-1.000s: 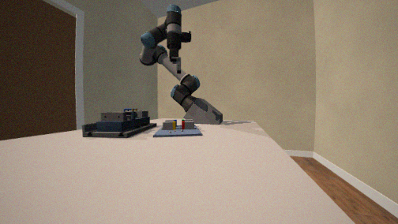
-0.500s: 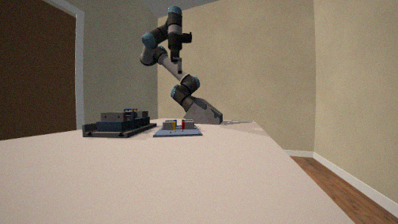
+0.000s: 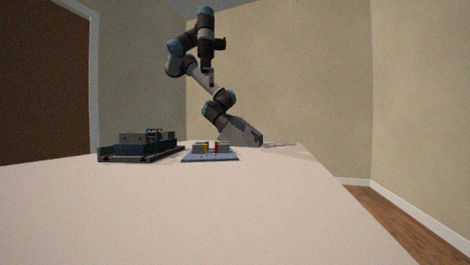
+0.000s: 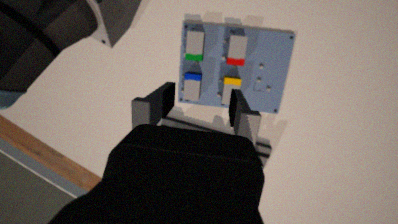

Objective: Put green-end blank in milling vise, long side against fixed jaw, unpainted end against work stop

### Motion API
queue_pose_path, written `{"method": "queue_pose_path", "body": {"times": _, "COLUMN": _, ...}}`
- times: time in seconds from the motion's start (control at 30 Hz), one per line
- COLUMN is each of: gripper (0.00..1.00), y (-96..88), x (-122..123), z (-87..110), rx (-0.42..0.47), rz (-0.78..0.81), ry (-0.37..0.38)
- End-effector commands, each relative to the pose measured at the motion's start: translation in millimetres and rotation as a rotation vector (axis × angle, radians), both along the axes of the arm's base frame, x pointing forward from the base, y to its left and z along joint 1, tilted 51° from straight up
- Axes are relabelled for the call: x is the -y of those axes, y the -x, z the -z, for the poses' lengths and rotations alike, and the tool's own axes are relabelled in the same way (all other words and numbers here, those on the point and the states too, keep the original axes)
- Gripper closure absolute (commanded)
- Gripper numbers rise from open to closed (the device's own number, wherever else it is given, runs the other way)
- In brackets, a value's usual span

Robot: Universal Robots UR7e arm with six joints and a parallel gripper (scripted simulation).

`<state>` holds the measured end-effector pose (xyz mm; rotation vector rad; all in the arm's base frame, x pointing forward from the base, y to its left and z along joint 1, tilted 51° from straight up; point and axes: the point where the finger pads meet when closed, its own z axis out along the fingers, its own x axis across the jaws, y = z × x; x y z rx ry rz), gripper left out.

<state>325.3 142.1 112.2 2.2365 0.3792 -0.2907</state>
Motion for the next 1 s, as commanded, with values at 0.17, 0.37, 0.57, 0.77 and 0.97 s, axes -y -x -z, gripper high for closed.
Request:
{"method": "queue_pose_path", "body": {"times": 0.17, "gripper": 0.00, "y": -2.2, "x": 0.1, "z": 0.0, "rx": 0.001, "rz": 0.000, "ry": 0.000}}
{"method": "queue_pose_path", "body": {"times": 0.37, "gripper": 0.00, "y": -4.8, "x": 0.6, "z": 0.1, "rx": 0.001, "rz": 0.000, "ry": 0.000}}
{"method": "queue_pose_path", "body": {"times": 0.57, "gripper": 0.00, "y": -4.8, "x": 0.6, "z": 0.1, "rx": 0.001, "rz": 0.000, "ry": 0.000}}
{"method": "queue_pose_path", "body": {"times": 0.77, "gripper": 0.00, "y": -6.0, "x": 0.8, "z": 0.2, "rx": 0.001, "rz": 0.000, "ry": 0.000}}
{"method": "queue_pose_path", "body": {"times": 0.97, "gripper": 0.00, "y": -6.9, "x": 1.0, "z": 0.2, "rx": 0.001, "rz": 0.000, "ry": 0.000}}
